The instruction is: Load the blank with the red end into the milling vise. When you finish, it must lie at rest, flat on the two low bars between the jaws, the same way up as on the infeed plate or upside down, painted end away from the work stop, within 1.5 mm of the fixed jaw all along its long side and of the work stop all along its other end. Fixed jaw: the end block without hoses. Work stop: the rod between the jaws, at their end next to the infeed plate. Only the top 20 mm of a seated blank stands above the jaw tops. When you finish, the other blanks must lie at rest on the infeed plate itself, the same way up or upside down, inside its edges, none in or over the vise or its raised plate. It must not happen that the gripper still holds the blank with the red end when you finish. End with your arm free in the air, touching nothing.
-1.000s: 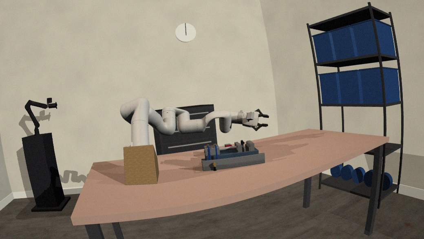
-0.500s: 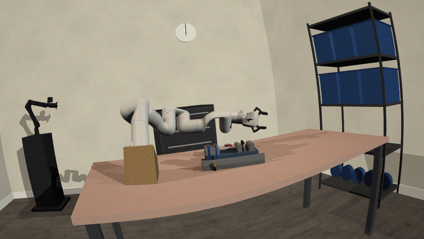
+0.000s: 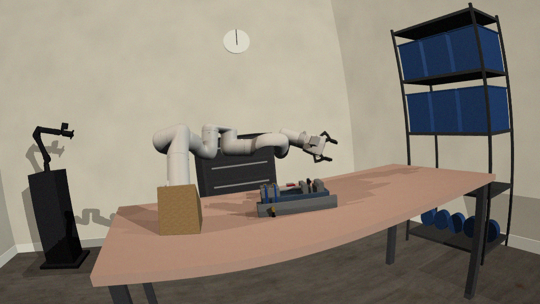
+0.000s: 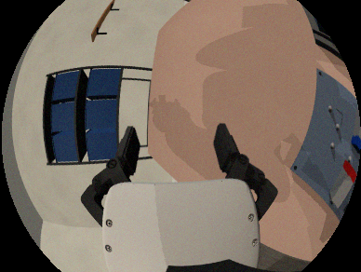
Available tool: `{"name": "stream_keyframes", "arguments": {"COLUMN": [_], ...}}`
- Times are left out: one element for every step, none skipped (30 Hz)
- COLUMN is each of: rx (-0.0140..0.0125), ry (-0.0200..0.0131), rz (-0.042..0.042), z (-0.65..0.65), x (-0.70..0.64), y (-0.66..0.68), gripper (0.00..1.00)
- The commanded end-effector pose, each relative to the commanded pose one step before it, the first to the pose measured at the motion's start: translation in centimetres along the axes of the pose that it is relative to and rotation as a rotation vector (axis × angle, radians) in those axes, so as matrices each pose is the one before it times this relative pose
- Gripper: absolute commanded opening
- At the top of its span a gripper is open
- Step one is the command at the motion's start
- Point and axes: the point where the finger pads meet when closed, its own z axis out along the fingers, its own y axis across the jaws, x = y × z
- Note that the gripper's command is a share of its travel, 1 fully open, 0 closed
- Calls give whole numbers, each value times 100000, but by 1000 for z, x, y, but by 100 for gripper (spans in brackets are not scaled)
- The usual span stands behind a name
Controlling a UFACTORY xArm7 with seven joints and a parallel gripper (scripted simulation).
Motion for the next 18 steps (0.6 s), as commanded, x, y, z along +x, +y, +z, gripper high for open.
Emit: {"name": "stream_keyframes", "arguments": {"rx": [-1289,0,-1345,-2151,-2151,-2151,-2151,-2151,-2151,-2151,-2151,-2151,0,0,0,0,0,0], "ry": [-1413,0,30,-815,-815,-815,-815,-815,-815,-815,-815,-815,0,0,0,0,0,0], "rz": [-312,0,434,18,18,18,18,18,18,18,18,18,0,0,0,0,0,0], "z": [-207,0,-255,-309,-310,-311,-311,-312,-312,-312,-312,-312,0,0,0,0,0,0], "x": [317,0,152,202,199,197,194,192,189,187,184,182,0,0,0,0,0,0], "y": [-219,0,-84,27,34,41,47,54,61,67,74,81,0,0,0,0,0,0], "gripper": [100,100,100,100,100,100,100,100,100,100,100,100,100,100,100,100,100,100]}}
